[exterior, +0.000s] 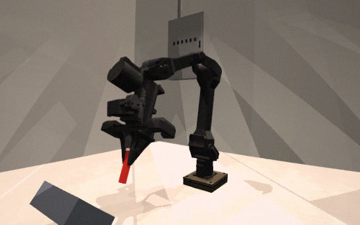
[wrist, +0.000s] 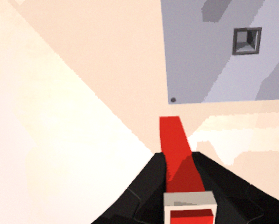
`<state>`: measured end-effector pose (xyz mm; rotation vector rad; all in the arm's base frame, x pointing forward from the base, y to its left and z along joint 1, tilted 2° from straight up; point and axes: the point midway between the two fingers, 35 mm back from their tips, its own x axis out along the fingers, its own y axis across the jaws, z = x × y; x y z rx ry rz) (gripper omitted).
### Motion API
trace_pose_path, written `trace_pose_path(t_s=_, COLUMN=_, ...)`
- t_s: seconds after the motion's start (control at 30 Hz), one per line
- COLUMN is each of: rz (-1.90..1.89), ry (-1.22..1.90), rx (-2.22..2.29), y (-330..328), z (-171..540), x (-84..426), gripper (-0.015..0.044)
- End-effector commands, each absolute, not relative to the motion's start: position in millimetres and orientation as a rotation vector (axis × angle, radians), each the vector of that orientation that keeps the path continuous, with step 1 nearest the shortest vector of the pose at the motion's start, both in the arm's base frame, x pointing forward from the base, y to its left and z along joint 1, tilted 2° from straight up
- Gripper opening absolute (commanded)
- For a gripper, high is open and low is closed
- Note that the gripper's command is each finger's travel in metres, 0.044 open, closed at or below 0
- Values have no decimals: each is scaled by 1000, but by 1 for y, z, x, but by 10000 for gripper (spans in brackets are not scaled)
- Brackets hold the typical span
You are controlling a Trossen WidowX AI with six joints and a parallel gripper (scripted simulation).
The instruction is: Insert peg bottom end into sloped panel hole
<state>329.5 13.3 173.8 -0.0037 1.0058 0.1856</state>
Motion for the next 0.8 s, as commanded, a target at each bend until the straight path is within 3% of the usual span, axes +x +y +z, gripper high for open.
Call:
trace_pose_path(t_s=0.0, rz=186, ry=974, rx=-11, y=7, z=177, x=330, gripper=0)
trace_pose_path(t_s=0.77, rz=157, ry=843, rx=-46, y=-24, z=189, x=331, gripper=0)
